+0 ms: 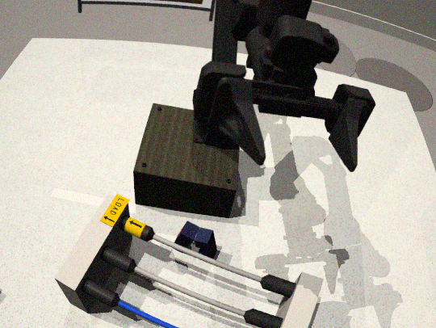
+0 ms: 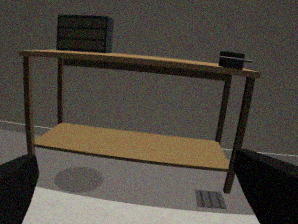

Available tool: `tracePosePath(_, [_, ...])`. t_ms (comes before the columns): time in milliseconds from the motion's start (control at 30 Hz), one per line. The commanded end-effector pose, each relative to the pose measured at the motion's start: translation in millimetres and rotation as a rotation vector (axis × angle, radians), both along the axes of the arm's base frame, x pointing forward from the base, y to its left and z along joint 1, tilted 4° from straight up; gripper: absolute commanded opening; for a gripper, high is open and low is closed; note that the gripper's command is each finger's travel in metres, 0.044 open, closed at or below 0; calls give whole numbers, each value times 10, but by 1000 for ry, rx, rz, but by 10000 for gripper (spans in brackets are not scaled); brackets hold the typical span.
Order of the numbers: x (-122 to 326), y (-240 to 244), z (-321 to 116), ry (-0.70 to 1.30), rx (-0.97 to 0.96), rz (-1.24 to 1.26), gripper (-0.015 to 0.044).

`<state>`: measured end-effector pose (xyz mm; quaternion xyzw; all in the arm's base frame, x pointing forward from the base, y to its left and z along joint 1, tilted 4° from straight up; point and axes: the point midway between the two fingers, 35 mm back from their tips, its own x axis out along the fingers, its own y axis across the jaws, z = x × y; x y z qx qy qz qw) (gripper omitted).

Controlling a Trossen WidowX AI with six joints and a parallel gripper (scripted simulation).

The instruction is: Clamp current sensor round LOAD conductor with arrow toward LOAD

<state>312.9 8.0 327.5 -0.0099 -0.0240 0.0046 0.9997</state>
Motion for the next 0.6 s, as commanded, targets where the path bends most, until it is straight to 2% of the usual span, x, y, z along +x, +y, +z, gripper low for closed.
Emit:
tracePosePath(0, [29,-80,-46,-2,20,-9,440])
tracePosePath(67, [45,-158,-129,39,18,-32,440])
tracePosePath(267, [-45,-837,-849,399,54,-234,440])
tracePosePath(567, [-877,-1527,-1759,933,290,-498,440])
